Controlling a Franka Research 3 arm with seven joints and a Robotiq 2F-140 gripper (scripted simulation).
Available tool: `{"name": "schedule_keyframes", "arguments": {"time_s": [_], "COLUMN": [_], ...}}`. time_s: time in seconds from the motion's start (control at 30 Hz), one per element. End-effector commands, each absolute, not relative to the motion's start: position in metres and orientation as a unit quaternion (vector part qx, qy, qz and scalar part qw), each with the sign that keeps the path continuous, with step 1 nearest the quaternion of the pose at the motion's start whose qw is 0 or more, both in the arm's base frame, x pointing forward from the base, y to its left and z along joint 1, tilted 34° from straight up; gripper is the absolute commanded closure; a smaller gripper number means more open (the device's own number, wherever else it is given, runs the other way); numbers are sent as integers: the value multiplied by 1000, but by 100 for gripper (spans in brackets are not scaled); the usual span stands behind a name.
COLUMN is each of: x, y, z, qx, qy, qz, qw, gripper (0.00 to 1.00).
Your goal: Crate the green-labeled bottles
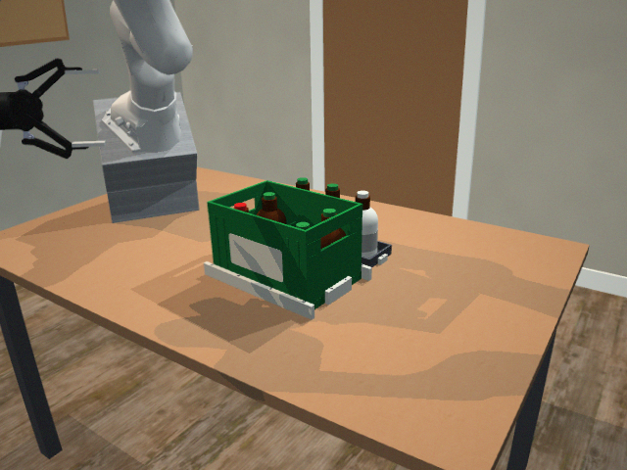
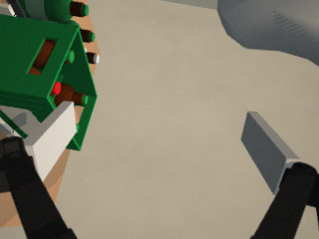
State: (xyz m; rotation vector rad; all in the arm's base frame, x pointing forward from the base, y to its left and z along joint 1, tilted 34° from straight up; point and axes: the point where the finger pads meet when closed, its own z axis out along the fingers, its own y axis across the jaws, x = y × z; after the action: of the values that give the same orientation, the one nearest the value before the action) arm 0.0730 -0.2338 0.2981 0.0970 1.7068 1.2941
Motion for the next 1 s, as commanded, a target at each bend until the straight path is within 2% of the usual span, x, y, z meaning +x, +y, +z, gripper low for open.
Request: {"name": "schedule_keyframes", "arguments": {"time_s": [0.0,0.6,0.97], "x": [73,74,103], "y": [-234,-234,-225], "z": [298,298,300], "qx": [40,38,-65], "qy": [699,700,738], "qz": [530,529,487], "qw": [478,478,463], "gripper": [0,0,0]}}
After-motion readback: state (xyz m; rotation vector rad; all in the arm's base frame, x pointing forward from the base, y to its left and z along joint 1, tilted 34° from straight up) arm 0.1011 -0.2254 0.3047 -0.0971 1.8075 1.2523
